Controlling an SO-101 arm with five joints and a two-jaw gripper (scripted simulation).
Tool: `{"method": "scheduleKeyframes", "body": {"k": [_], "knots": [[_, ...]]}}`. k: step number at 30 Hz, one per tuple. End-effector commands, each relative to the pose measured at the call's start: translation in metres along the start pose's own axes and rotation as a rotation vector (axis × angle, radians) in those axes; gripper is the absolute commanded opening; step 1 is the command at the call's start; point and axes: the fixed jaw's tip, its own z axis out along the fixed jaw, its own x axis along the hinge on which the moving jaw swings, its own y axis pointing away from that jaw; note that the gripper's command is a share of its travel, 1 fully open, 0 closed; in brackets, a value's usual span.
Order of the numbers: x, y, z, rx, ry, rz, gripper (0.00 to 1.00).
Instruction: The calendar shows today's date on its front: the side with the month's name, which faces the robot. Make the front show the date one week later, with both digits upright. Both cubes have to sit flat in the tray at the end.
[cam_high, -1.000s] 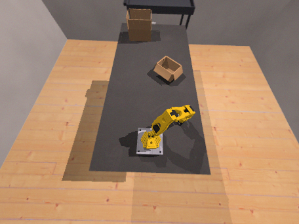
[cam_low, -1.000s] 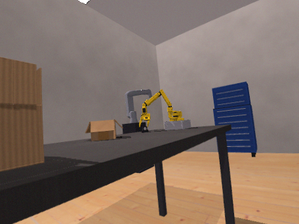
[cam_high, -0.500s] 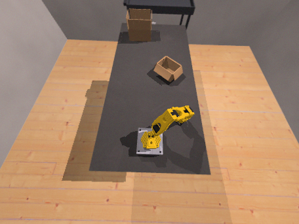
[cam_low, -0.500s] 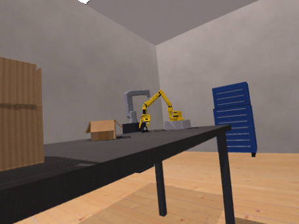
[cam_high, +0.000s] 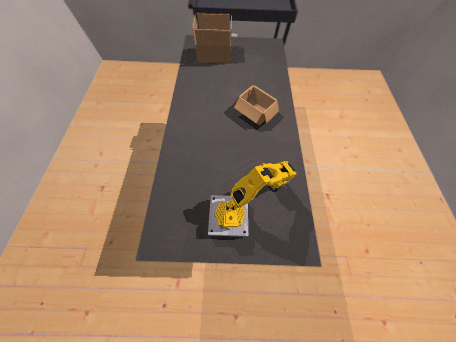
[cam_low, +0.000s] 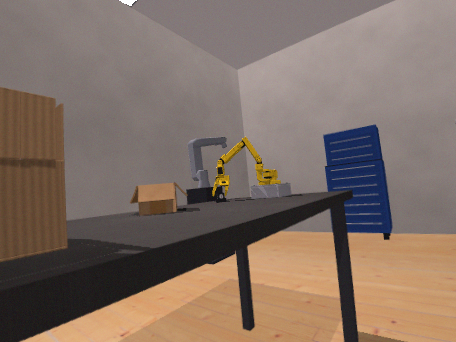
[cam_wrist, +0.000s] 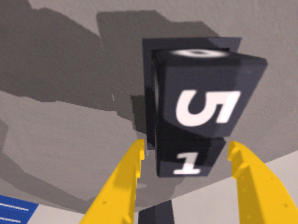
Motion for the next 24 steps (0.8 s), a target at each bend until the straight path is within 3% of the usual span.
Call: {"method": "scheduleKeyframes", "body": {"k": [1, 24], "knots": [[0.0003, 0.0024, 0.0031, -0.015, -0.005, 0.018, 0.33], [0.0003, -0.0046, 0.0033, -0.015, -0.005, 0.018, 0.23]]}}
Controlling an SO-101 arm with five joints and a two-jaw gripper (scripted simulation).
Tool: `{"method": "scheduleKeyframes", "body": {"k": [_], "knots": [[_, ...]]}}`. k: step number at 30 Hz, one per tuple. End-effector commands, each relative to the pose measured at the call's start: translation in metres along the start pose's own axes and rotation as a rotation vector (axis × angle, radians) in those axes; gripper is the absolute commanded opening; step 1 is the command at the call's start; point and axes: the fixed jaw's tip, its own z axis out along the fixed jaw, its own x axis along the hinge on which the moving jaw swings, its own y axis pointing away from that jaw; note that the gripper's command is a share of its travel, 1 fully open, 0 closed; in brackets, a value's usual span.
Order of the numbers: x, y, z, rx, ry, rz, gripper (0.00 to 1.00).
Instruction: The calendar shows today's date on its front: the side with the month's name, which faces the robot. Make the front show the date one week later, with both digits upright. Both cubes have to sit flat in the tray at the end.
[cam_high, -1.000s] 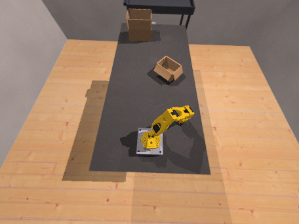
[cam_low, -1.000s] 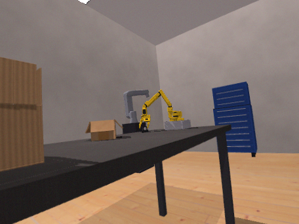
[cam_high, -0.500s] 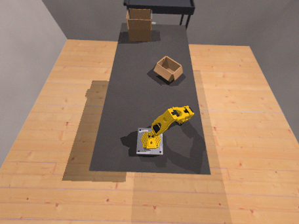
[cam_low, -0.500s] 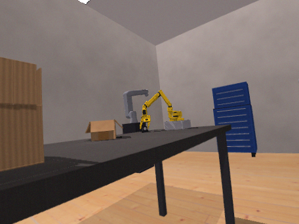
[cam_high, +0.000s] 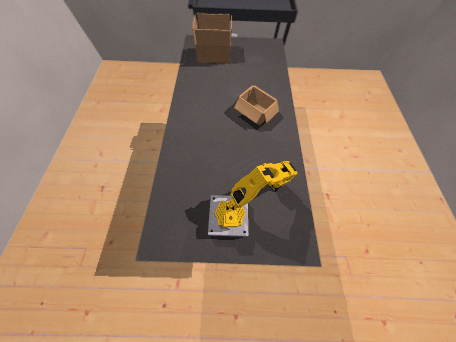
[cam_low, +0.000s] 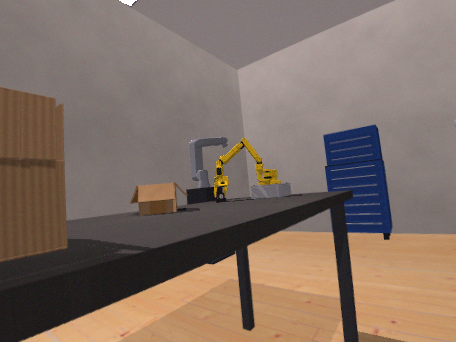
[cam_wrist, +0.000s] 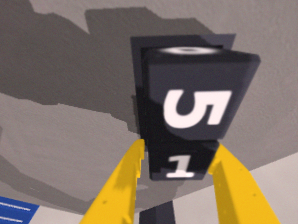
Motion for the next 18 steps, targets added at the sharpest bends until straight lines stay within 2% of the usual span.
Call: {"method": "scheduleKeyframes", "body": {"k": [1, 18], "knots": [[-0.0007, -0.0004, 0.001, -0.009, -0.004, 0.01, 0.23], [-0.0007, -0.0014, 0.0011, -0.009, -0.004, 0.01, 0.21]]}}
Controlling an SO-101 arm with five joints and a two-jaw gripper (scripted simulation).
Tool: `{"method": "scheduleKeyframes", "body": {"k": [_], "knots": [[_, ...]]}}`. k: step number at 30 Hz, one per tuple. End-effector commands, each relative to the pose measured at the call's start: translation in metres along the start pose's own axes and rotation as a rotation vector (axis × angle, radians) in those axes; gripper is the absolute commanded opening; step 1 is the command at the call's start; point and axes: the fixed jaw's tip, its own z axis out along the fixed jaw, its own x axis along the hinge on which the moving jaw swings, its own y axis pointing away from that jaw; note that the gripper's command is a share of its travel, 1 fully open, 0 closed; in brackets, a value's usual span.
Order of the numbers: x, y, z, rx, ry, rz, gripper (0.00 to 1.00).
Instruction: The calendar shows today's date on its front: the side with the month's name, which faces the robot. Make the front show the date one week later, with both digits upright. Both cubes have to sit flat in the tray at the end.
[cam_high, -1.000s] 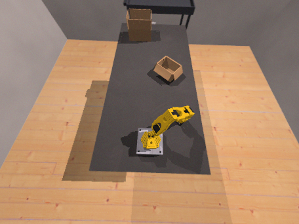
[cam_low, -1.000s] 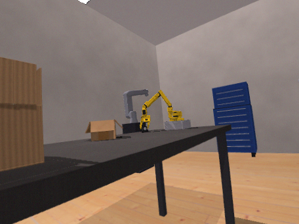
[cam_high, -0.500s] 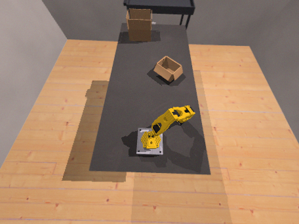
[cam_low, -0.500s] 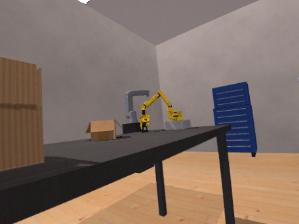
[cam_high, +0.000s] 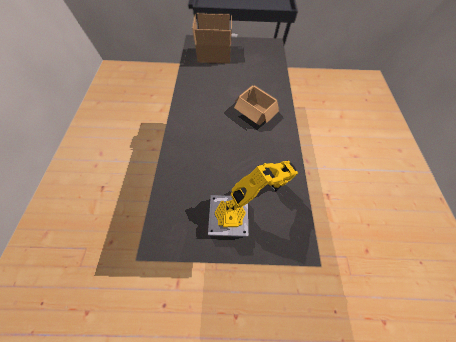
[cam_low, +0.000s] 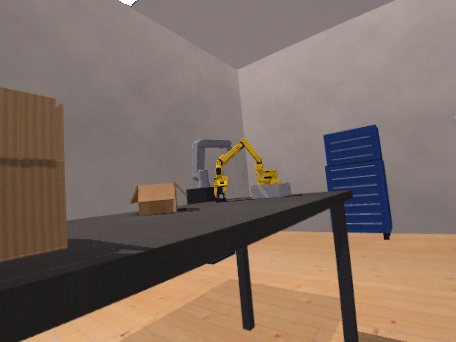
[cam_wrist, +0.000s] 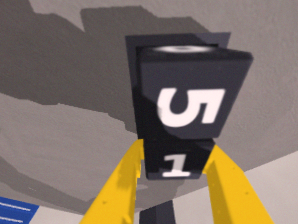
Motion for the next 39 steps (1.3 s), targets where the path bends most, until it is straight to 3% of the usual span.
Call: {"method": "scheduleKeyframes", "body": {"k": [1, 22, 39], "knots": [[-0.0012, 0.0007, 0.0012, -0.011, -0.004, 0.008, 0.2], [-0.0012, 0.0007, 0.0012, -0.011, -0.004, 0.008, 0.01], [-0.0012, 0.0006, -0.0008, -0.011, -0.004, 0.008, 0.0]]}}
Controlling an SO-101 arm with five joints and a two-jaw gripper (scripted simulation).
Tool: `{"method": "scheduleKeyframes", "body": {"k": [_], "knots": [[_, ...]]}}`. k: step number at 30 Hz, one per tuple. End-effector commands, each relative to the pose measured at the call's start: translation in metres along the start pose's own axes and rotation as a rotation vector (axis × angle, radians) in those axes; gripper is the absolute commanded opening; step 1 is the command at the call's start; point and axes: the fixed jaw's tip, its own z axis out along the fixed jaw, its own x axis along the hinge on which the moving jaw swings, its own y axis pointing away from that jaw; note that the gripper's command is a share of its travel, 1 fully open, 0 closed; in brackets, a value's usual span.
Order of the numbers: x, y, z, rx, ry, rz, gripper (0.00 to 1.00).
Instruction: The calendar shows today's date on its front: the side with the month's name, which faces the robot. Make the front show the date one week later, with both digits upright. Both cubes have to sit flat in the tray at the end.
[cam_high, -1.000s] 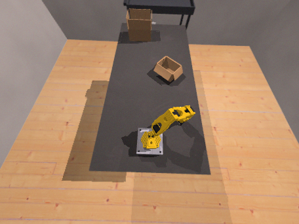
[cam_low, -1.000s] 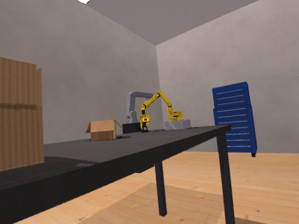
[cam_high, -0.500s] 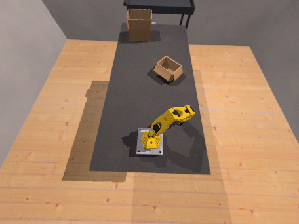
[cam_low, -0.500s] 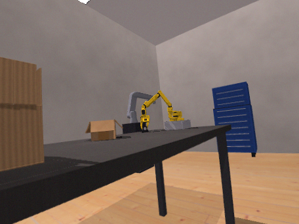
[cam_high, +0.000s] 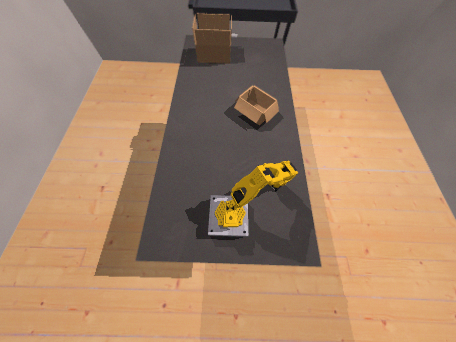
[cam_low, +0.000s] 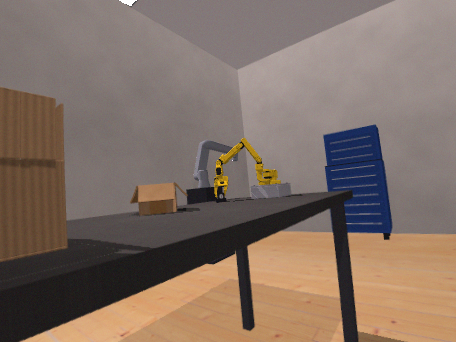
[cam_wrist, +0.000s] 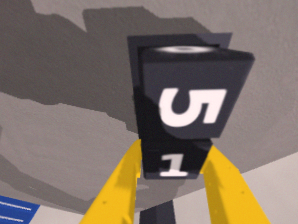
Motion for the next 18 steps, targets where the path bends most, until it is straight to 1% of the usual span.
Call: {"method": "scheduleKeyframes", "body": {"k": [1, 18], "knots": [[-0.001, -0.0001, -0.0009, -0.005, -0.003, 0.008, 0.0], [-0.0008, -0.0012, -0.0039, -0.006, -0.003, 0.008, 0.0]]}}
